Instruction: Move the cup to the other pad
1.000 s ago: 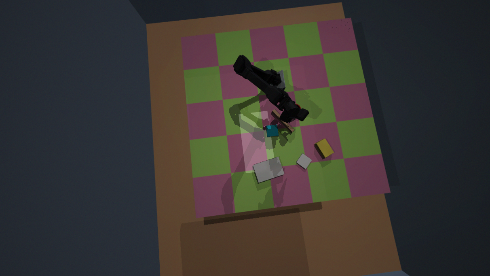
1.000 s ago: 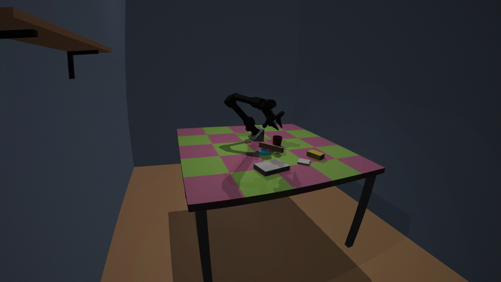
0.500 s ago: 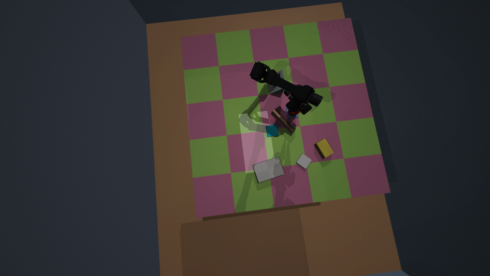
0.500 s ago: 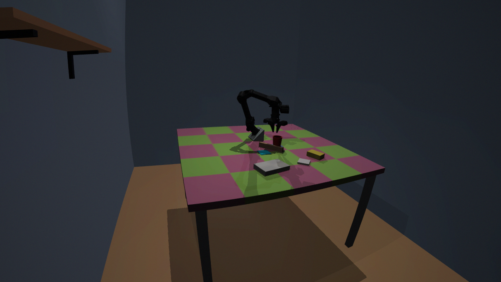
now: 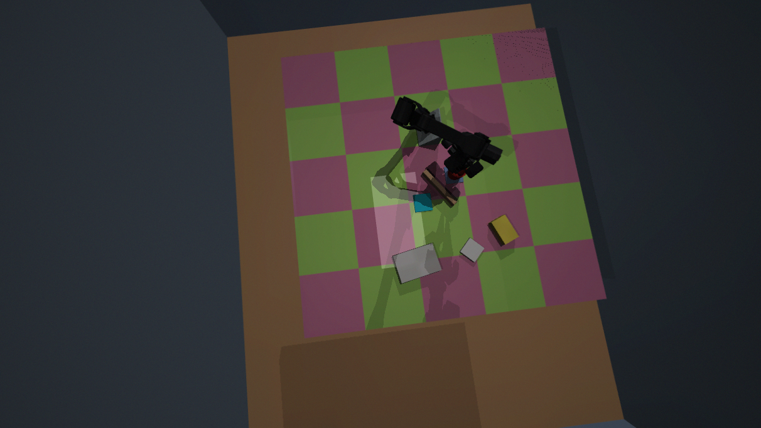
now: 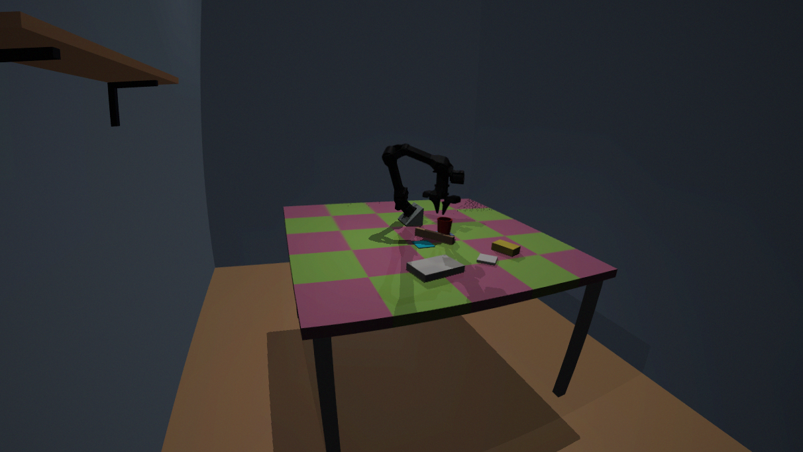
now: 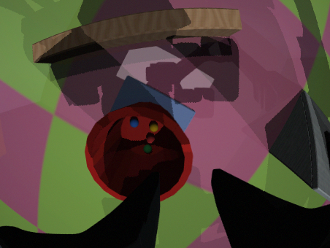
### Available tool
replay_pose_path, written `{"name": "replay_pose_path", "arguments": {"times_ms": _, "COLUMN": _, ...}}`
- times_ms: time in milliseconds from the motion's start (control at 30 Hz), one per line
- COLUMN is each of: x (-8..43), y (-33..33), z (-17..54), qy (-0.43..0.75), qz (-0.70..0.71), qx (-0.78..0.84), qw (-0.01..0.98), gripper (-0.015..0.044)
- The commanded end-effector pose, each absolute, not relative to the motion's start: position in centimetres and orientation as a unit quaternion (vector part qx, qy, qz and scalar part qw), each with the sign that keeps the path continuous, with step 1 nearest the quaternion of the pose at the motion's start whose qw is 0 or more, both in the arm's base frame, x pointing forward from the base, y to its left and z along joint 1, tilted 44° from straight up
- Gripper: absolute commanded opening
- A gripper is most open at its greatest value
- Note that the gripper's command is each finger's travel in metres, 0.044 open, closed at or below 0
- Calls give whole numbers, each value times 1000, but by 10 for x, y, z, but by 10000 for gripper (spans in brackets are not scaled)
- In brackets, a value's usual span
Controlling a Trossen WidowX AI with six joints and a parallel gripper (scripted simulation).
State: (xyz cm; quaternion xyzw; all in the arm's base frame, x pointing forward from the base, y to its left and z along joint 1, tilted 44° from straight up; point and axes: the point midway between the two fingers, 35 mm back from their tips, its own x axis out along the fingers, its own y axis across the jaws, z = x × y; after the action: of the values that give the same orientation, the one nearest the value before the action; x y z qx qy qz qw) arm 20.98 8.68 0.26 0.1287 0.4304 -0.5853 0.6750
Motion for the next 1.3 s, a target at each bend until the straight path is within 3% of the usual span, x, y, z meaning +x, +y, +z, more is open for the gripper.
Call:
{"name": "replay_pose_path", "arguments": {"times_ms": 0, "x": 209, "y": 80, "z": -3, "qy": 430, "qz": -587, "qx": 125, "qw": 675, "gripper": 148}}
{"name": "replay_pose_path", "arguments": {"times_ms": 1233, "x": 205, "y": 45, "z": -39, "qy": 429, "qz": -588, "qx": 124, "qw": 675, "gripper": 148}}
{"name": "replay_pose_path", "arguments": {"times_ms": 1267, "x": 205, "y": 47, "z": -39, "qy": 429, "qz": -588, "qx": 127, "qw": 674, "gripper": 122}}
